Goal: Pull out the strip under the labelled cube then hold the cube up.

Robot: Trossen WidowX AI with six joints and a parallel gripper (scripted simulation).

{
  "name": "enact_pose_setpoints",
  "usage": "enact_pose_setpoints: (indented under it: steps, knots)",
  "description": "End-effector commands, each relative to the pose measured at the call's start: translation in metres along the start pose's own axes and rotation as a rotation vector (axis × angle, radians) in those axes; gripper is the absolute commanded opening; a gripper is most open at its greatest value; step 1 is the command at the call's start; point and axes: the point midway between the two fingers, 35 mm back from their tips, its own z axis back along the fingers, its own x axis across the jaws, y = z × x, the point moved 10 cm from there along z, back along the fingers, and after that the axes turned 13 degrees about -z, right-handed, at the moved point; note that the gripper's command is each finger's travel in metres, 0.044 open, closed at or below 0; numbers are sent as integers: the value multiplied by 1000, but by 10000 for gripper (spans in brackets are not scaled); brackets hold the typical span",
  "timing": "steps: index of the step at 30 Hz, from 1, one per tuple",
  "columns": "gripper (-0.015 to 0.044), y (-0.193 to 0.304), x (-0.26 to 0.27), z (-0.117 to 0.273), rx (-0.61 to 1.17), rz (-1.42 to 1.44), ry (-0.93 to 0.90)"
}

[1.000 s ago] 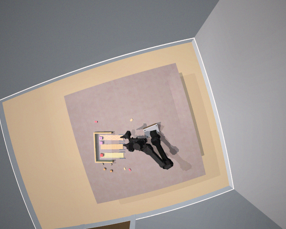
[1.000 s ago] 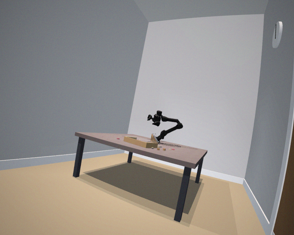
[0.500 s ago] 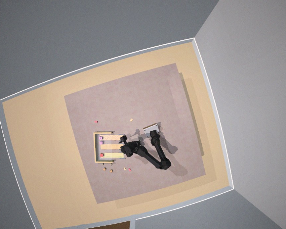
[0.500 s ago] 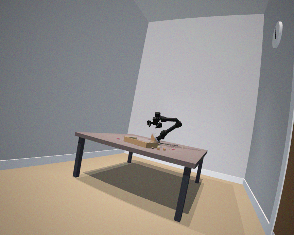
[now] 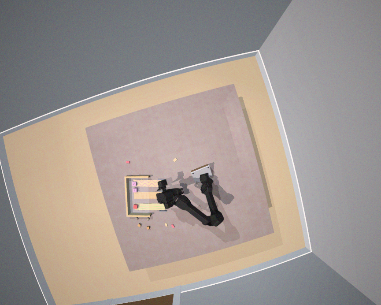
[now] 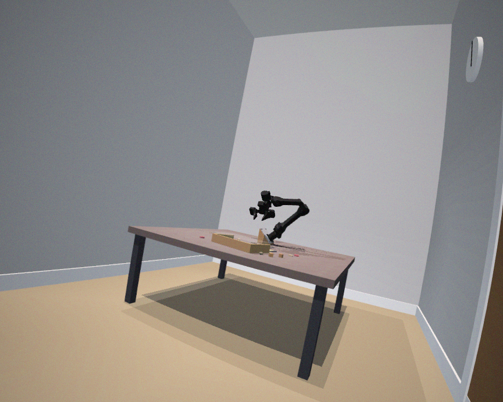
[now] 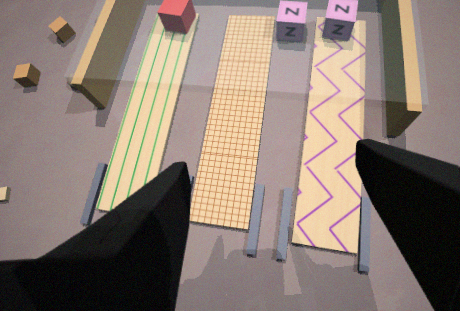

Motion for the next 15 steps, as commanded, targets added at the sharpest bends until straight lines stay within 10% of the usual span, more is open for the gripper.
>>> enact_pose_setpoints:
  steps: [1, 8, 15]
  knots:
    - [190, -17, -10, -28, 165, -80, 92]
    - [6, -32, -28, -82, 512, -197, 250]
    - [0, -32, -39, -116, 751, -248, 338]
